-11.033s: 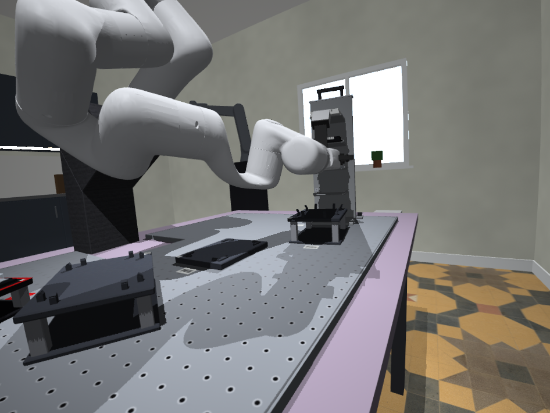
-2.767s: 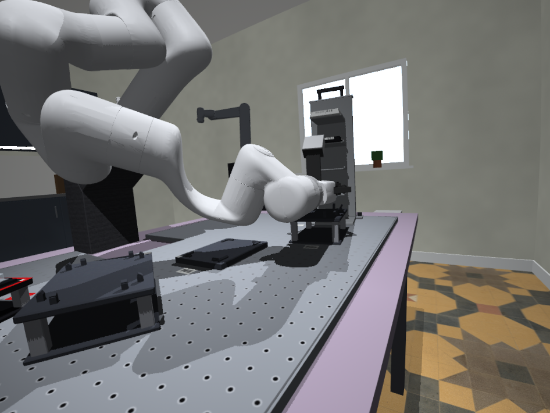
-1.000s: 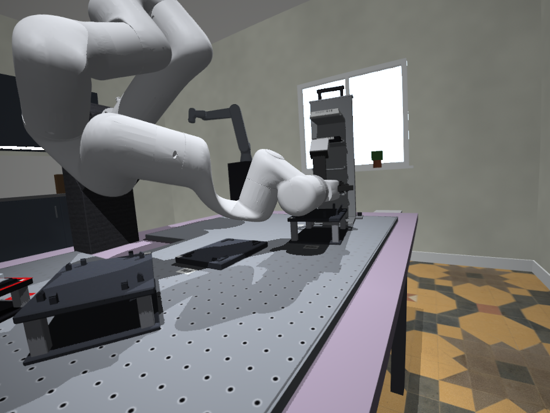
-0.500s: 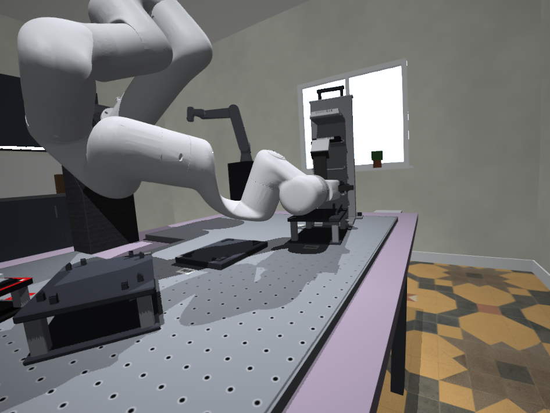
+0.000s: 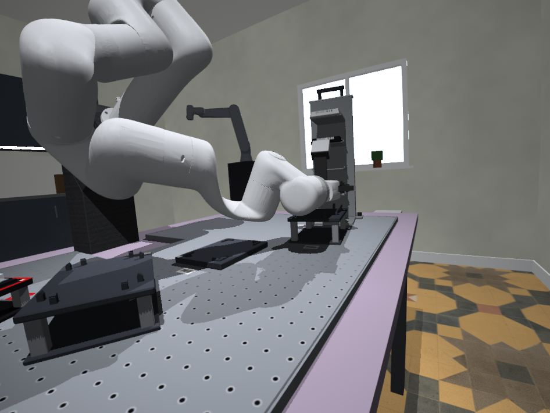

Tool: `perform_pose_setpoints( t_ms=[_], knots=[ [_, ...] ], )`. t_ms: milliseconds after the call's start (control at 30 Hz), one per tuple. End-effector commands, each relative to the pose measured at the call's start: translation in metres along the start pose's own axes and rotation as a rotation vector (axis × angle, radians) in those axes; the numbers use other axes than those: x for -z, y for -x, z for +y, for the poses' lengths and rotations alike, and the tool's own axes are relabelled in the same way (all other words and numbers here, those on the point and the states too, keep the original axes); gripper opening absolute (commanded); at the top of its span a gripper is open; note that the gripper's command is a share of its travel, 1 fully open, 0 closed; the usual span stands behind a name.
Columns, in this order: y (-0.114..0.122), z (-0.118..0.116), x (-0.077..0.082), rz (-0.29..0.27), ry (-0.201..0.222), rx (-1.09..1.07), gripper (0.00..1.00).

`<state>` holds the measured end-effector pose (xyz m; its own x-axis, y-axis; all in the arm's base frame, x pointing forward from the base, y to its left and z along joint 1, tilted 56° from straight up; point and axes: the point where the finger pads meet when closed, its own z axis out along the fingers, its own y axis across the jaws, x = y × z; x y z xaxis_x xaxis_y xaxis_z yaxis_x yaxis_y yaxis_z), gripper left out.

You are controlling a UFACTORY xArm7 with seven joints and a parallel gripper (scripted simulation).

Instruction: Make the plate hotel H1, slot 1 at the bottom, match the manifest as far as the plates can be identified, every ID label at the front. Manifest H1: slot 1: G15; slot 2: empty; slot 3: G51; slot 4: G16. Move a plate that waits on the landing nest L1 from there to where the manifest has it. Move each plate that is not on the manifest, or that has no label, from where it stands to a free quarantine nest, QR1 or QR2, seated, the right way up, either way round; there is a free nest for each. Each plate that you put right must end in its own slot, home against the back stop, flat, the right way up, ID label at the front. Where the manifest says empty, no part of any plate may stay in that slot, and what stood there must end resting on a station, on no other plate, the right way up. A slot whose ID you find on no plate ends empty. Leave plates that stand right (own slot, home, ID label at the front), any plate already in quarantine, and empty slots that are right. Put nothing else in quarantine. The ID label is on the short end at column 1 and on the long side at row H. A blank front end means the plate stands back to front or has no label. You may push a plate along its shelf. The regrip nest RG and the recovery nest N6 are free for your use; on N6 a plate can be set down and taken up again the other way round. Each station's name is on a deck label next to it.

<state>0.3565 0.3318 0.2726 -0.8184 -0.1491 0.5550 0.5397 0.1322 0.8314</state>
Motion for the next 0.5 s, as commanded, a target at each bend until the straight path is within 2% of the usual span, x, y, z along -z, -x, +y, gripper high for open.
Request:
perform_pose_setpoints(
  t_ms=[0,467],
  knots=[
    [-0.0008,0.0002,-0.0014,0.001,-0.001,0.002,0.0],
    [-0.0005,0.0002,-0.0037,0.001,-0.001,0.002,0.0]
  ],
)
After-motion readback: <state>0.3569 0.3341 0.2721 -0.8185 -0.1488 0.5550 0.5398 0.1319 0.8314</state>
